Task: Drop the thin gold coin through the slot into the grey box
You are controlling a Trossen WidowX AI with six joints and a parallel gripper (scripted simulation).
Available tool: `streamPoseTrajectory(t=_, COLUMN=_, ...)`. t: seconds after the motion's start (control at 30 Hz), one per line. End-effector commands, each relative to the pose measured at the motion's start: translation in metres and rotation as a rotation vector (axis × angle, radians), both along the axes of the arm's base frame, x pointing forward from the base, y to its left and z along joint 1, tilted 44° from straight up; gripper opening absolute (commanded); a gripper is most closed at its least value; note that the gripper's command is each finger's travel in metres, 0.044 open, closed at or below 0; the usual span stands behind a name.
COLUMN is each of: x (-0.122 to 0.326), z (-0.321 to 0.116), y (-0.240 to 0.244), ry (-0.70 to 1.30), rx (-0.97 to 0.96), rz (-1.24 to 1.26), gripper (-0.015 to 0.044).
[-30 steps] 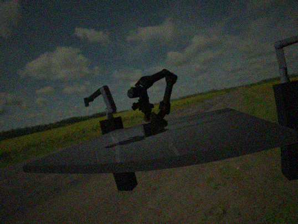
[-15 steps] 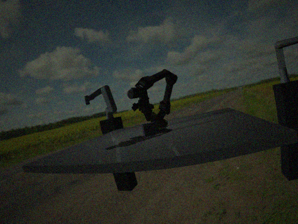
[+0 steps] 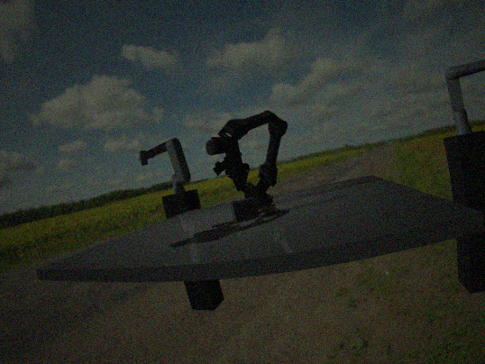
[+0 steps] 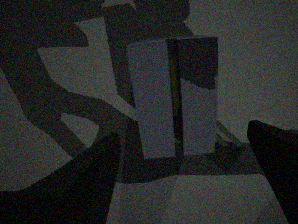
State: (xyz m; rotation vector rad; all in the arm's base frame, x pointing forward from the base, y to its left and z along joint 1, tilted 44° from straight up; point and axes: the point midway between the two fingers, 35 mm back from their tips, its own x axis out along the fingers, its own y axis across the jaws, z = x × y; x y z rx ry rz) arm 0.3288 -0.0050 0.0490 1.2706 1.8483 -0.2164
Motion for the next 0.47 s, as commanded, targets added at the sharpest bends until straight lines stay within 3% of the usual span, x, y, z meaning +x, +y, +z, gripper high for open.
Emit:
streamPoseTrajectory(t=0.0, x=0.0018, z=0.0215, y=-0.0204, ry=-0.005, rx=-0.002, rz=-0.002, gripper=0.0440)
streamPoseTrajectory(t=0.43, x=0.0015, z=0.0292, y=-0.0267, ry=-0.004, rx=-0.001, rz=-0.002, gripper=0.0440)
